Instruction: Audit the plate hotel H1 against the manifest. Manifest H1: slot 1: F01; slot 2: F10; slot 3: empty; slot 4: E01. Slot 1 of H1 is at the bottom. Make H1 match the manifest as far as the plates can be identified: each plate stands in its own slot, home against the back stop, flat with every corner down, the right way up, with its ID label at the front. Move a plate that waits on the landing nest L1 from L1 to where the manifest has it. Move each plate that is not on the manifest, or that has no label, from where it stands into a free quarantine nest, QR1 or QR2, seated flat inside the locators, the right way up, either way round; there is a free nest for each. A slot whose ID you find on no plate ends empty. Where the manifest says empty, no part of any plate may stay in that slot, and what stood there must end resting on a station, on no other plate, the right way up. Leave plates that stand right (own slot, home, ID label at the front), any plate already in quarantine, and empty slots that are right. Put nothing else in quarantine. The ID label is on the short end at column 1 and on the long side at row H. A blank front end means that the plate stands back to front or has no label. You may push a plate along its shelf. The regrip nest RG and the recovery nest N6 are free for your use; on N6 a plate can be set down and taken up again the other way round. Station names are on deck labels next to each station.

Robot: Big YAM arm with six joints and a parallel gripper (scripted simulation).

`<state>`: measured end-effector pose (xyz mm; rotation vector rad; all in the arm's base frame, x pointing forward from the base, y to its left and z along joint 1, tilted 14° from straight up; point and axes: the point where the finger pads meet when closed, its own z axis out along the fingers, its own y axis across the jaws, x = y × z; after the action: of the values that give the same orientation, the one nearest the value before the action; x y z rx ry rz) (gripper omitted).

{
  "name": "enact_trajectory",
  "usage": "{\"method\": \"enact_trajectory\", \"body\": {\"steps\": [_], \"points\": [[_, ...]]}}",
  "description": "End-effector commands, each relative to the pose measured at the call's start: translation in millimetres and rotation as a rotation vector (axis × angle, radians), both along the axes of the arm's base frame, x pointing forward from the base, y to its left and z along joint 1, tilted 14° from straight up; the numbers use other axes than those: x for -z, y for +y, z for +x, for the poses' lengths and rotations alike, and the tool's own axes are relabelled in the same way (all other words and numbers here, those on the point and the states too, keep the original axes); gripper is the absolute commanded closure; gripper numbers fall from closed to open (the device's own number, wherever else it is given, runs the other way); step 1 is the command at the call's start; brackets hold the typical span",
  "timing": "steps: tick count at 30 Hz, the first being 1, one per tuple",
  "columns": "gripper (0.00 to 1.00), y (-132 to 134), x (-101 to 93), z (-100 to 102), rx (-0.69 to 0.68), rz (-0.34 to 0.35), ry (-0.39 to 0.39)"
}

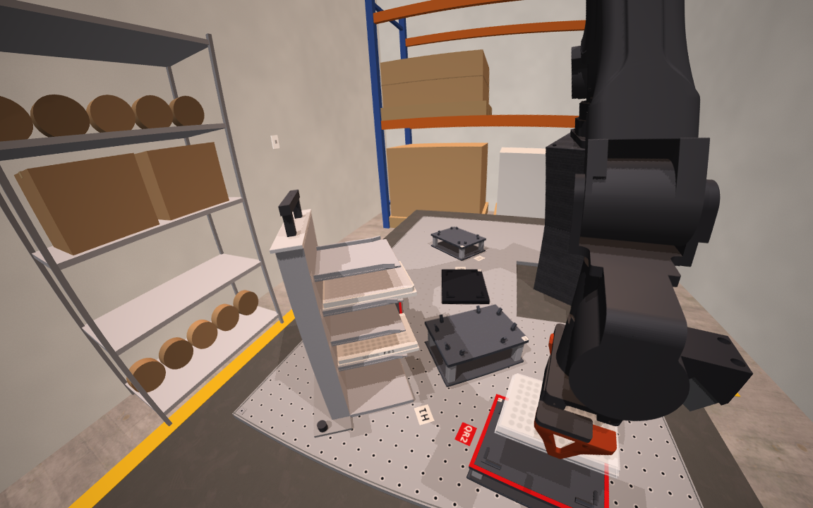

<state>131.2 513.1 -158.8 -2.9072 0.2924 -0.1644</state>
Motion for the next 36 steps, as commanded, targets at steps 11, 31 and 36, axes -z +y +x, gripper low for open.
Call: {"method": "enact_trajectory", "body": {"steps": [11, 31, 36], "points": [[0.14, 12.2, 4.1, 10.0, -0.001, 0.023, -0.004], [0.14, 16.0, 13.4, 12.3, -0.001, 0.027, -0.005], [0.14, 13.2, 18.7, 11.8, -0.001, 0.019, -0.003]]}}
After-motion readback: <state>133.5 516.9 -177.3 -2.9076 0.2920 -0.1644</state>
